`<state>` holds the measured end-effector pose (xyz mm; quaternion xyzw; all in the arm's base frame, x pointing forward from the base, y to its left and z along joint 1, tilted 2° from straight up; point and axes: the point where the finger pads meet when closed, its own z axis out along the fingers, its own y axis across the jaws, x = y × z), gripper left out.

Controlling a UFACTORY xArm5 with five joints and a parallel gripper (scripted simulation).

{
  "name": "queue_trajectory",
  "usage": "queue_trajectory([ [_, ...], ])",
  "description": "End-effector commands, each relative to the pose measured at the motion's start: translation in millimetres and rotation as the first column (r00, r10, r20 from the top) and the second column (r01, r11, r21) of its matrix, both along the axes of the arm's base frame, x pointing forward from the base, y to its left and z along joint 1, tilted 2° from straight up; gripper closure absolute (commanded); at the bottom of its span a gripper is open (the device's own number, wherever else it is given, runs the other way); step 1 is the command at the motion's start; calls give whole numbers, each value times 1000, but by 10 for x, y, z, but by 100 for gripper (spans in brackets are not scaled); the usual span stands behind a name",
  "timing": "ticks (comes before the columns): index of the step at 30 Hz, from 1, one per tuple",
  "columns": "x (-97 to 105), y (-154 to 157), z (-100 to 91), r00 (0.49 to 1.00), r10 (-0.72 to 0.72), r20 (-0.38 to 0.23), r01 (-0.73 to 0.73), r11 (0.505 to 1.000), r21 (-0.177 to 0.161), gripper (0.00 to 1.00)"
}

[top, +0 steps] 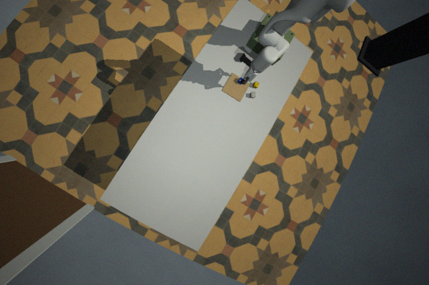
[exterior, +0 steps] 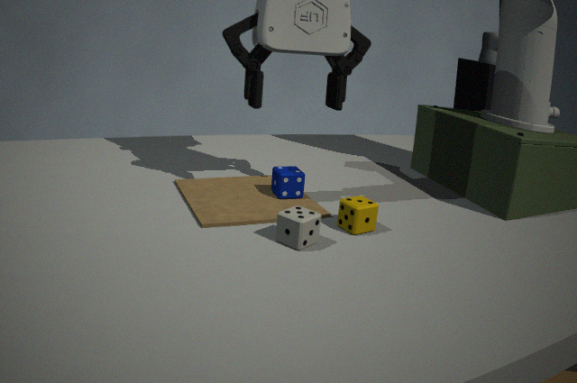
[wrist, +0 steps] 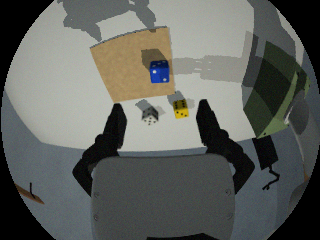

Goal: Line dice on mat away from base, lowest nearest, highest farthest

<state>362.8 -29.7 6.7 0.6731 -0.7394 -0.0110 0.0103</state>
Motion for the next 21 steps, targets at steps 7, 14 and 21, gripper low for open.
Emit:
queue_trajectory([
  [7,14,-1,10,1000,0,4,0,1000,0,0],
  [14,14,0,10,1000,3,4,-3,1000,0,0],
  [21,9,24,8,997,82,4,-82,997,2,0],
])
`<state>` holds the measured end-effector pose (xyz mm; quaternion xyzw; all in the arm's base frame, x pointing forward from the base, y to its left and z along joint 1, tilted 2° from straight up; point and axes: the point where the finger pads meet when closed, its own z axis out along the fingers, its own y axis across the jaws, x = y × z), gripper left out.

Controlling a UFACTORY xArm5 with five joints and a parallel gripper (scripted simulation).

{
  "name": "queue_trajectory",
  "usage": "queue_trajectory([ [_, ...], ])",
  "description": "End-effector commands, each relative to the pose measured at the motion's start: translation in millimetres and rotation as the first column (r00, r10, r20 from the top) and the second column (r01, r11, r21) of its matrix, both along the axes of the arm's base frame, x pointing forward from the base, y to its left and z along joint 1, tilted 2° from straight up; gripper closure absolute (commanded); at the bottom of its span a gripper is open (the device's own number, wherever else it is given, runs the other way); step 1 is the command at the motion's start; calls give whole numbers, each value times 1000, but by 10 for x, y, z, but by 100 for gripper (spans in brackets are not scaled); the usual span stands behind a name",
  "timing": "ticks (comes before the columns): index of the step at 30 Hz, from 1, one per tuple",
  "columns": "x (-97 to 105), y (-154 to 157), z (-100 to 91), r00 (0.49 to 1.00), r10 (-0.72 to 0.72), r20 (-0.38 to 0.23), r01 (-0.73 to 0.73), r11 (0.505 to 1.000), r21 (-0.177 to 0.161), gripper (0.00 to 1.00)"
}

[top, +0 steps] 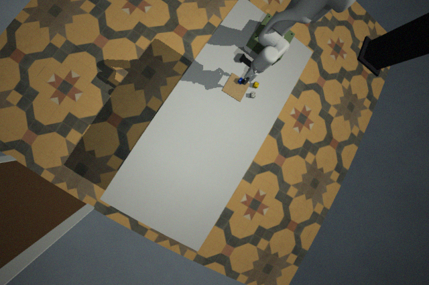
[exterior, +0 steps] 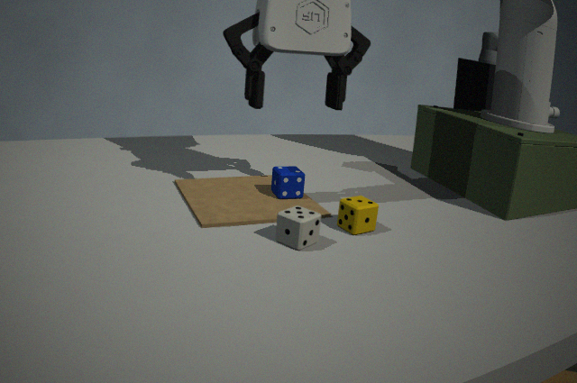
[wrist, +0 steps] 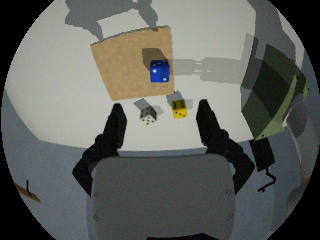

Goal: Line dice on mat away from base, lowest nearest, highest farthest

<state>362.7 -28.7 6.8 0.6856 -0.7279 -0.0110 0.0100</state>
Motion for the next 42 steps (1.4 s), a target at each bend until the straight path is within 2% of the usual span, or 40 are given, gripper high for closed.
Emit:
queue_trajectory([
  [1,8,22,7,997,72,3,-72,997,2,0],
  [6,-4,78,2,968,251,4,-251,968,6,0],
  [8,-4,78,2,968,251,4,-251,968,6,0],
  [11,-15,126,-2,917,398,5,-398,917,10,0],
  [14,-20,145,-3,891,454,6,-454,891,11,0],
  [23,-47,250,-12,682,731,11,-731,682,18,0],
  [26,-48,251,-13,679,734,11,-734,679,18,0],
  [28,-60,295,-16,566,824,14,-824,566,20,0],
  [32,-69,325,-19,480,877,16,-877,480,22,0],
  [33,-75,342,-20,429,903,18,-903,428,22,0],
  [36,-84,373,-23,332,943,20,-943,332,24,0],
  [37,-85,376,-23,321,947,20,-947,321,24,0],
  [38,-91,394,-25,264,964,22,-964,263,24,0],
  [40,-98,414,-27,197,980,23,-980,197,25,0],
  [42,-98,414,-27,197,980,23,-980,197,25,0],
])
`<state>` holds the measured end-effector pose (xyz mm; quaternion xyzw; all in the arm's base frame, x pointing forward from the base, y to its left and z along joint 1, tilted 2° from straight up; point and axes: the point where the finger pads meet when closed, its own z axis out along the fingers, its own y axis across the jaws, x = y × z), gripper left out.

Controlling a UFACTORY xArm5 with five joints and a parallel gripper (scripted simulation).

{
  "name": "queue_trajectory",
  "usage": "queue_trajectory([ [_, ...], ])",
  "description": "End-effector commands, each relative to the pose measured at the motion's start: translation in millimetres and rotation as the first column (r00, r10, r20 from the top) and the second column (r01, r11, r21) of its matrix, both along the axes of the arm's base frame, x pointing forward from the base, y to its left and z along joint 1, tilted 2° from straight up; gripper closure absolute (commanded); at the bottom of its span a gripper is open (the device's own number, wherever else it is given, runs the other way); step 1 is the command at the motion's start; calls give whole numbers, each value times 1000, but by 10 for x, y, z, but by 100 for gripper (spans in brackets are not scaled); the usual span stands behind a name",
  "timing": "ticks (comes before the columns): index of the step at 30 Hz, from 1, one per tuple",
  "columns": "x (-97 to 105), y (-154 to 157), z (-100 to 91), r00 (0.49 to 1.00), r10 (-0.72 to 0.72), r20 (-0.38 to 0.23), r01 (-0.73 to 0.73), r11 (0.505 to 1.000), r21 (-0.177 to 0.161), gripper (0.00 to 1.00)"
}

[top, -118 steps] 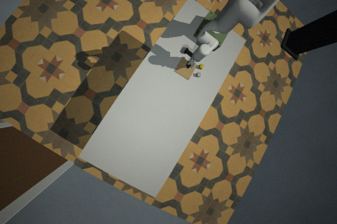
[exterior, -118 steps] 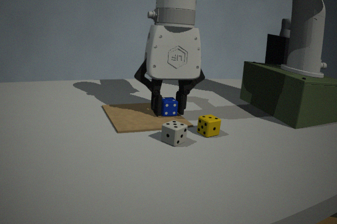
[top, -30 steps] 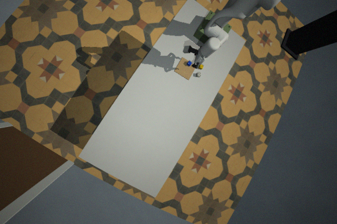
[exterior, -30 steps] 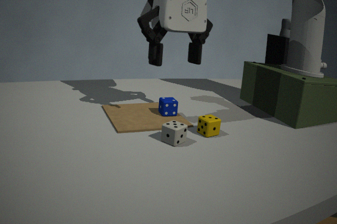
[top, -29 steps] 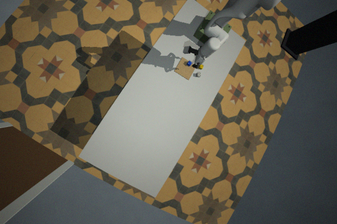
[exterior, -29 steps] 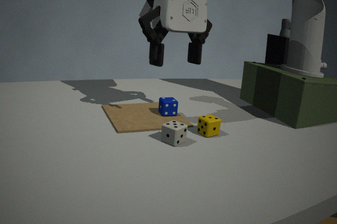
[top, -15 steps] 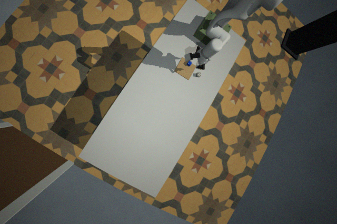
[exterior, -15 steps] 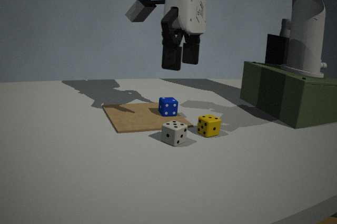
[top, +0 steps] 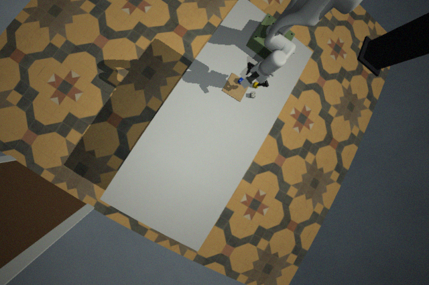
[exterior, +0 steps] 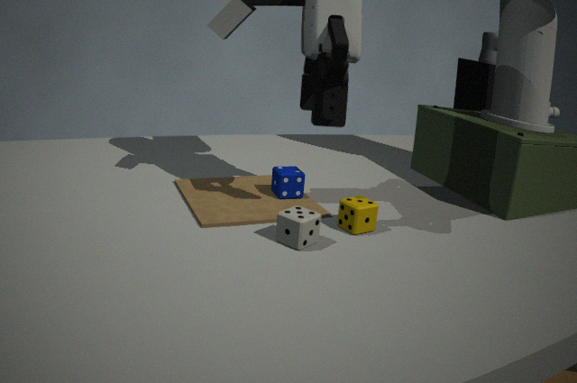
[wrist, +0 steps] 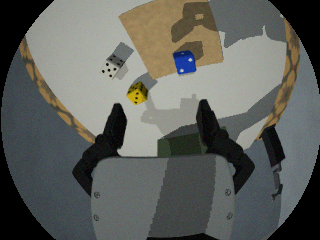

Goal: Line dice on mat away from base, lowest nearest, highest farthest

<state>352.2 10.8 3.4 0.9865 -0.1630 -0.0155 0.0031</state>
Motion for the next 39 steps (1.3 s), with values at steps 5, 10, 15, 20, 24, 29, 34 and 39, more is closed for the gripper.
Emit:
queue_trajectory([
  [5,-15,82,1,959,284,4,-284,959,7,0],
  [10,-34,132,-3,894,448,6,-448,894,12,0],
  [15,-53,183,-8,801,599,7,-599,801,16,0],
  [20,-70,225,-11,702,712,10,-712,702,19,0],
  [24,-86,262,-15,602,798,12,-798,602,22,0],
  [29,-107,310,-19,457,889,15,-889,456,25,0],
  [34,-116,331,-21,385,923,17,-923,384,26,0],
  [39,-145,391,-27,172,985,22,-985,172,29,0],
])
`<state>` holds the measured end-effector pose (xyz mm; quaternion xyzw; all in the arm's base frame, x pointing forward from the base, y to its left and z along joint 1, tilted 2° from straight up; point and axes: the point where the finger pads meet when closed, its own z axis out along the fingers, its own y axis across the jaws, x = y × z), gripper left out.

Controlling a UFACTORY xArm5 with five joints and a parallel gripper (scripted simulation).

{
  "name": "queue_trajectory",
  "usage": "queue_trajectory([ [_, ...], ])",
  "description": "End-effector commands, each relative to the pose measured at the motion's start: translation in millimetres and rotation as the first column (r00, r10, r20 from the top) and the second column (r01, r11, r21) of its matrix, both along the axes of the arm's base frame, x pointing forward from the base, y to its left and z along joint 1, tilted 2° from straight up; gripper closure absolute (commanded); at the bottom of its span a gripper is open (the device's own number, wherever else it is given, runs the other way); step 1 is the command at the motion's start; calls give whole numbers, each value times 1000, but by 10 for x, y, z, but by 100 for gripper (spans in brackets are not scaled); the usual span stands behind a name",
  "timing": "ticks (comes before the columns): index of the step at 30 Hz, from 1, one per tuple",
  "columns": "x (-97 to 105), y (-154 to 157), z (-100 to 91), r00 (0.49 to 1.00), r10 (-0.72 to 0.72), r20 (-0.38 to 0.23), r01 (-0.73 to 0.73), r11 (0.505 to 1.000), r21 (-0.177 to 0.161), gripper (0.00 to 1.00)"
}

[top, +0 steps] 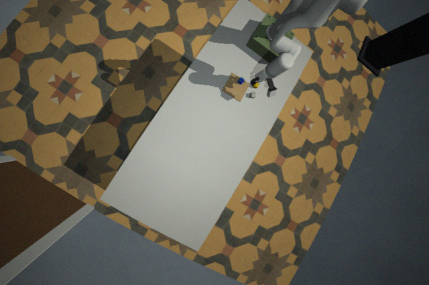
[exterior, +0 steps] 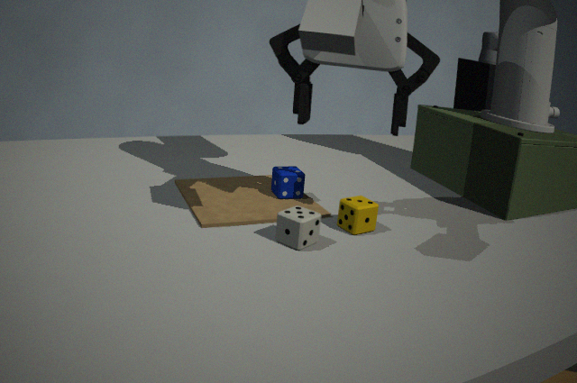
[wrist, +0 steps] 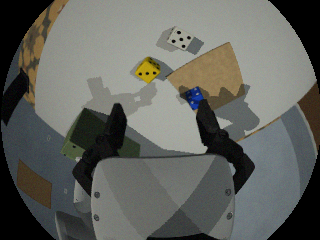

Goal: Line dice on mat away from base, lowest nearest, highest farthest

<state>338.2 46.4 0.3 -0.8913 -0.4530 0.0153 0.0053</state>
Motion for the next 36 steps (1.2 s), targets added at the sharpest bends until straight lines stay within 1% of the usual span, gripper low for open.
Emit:
queue_trajectory([
  [1,-10,47,4,985,172,3,-172,985,5,0],
  [4,-21,71,1,966,259,3,-259,966,7,0],
  [5,-28,85,0,951,310,3,-310,951,9,0],
  [6,-29,87,0,949,316,3,-316,949,9,0],
  [8,-42,112,-3,914,406,4,-406,914,12,0],
  [9,-44,116,-3,909,417,4,-417,909,12,0],
  [10,-51,128,-4,887,461,4,-461,887,13,0],
  [12,-51,128,-4,887,461,4,-461,887,13,0],
  [17,-76,176,-9,789,614,6,-614,789,18,0],
  [21,-87,196,-10,741,672,7,-672,740,20,0],
  [25,-90,203,-11,722,692,7,-692,722,20,0],
  [30,-91,203,-11,720,694,7,-694,720,20,0],
  [31,-91,203,-11,720,694,7,-694,720,20,53],
  [36,-91,203,-11,720,694,7,-694,720,20,53],
])
